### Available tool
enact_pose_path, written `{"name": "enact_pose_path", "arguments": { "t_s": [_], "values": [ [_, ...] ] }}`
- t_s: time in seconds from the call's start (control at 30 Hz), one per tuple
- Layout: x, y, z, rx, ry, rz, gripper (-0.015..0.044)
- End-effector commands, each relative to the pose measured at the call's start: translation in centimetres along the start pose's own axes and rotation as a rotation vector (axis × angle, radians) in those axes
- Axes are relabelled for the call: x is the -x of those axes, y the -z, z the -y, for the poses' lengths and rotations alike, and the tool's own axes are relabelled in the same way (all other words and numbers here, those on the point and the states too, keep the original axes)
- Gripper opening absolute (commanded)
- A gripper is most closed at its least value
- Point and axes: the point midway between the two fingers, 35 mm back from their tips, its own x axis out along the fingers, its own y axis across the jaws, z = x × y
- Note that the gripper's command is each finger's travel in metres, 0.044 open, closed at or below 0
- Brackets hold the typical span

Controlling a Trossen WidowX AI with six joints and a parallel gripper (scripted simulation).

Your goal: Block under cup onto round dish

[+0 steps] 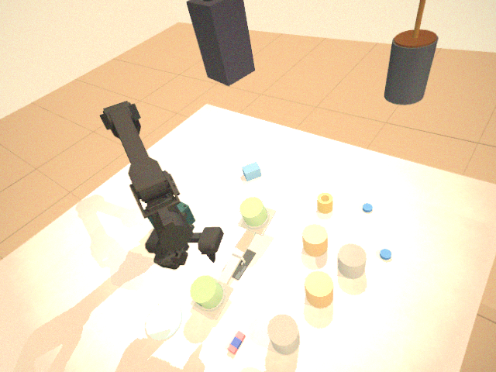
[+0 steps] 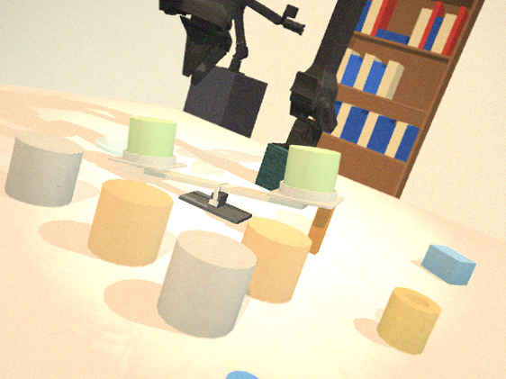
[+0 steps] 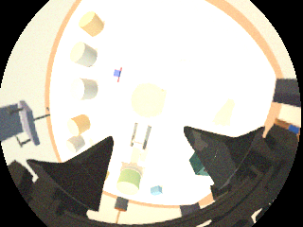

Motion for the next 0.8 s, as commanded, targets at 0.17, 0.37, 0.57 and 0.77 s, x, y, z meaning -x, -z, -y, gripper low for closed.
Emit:
{"name": "enact_pose_path", "arguments": {
  "t_s": [0.17,0.37,0.57,0.77],
  "values": [
    [-3.5,-2.4,-0.4,-0.263,0.124,-0.029,0.0440],
    [-4.5,-3.0,-0.4,-0.333,0.158,-0.031,0.0440],
    [-5.7,-2.9,-0.2,-0.333,0.158,-0.031,0.0440],
    [-6.1,-2.9,-0.2,-0.333,0.158,-0.031,0.0440]
  ]
}}
